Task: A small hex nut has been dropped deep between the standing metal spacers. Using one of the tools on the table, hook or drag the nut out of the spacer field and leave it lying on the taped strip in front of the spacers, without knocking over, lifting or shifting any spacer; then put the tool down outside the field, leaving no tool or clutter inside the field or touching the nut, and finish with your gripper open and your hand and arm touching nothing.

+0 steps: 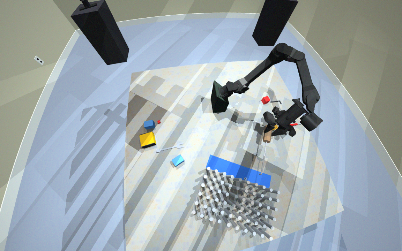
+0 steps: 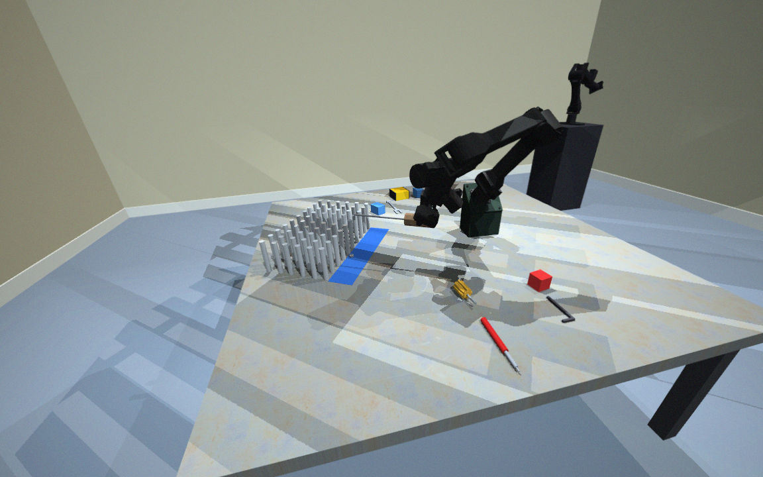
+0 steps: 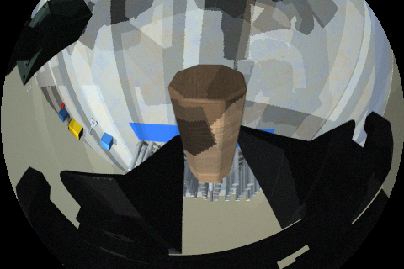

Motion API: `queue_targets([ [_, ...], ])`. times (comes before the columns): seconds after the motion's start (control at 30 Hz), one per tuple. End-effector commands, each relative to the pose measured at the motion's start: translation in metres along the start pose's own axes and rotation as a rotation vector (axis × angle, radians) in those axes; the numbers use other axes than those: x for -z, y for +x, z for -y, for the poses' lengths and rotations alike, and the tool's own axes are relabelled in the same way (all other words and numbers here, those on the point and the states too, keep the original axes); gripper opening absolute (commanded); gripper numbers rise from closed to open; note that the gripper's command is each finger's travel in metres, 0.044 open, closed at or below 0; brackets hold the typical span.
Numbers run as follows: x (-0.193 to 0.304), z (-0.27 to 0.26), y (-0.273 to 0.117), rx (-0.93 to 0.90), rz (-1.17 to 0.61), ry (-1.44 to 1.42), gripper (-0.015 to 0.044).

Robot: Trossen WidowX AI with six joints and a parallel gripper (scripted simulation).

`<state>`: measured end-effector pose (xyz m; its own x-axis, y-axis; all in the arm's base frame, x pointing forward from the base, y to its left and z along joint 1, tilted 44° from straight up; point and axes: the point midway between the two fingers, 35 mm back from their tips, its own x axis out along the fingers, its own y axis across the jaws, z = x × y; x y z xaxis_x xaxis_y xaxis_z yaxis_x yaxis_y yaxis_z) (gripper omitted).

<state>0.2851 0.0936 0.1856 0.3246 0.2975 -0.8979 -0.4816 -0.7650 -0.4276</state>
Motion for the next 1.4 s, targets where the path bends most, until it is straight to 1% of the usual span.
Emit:
queue_targets([
  [0.0, 0.003, -0.004, 0.005, -0.015, 0.007, 0.048, 0.0000],
  [0.23, 0.023, -0.020, 0.013, -0.050, -0.003, 0.287, 0.0000],
  [0.6, 0.054, -0.047, 0.024, -0.090, -0.049, 0.527, 0.0000],
  [0.9, 0.071, -0.082, 0.023, -0.154, -0.104, 0.680, 0.0000],
  [1.1, 0.077, -0.115, 0.035, -0.248, -0.115, 0.823, 0.0000],
  [1.37, 0.094, -0.142, 0.034, -0.277, -0.163, 0.990, 0.0000],
])
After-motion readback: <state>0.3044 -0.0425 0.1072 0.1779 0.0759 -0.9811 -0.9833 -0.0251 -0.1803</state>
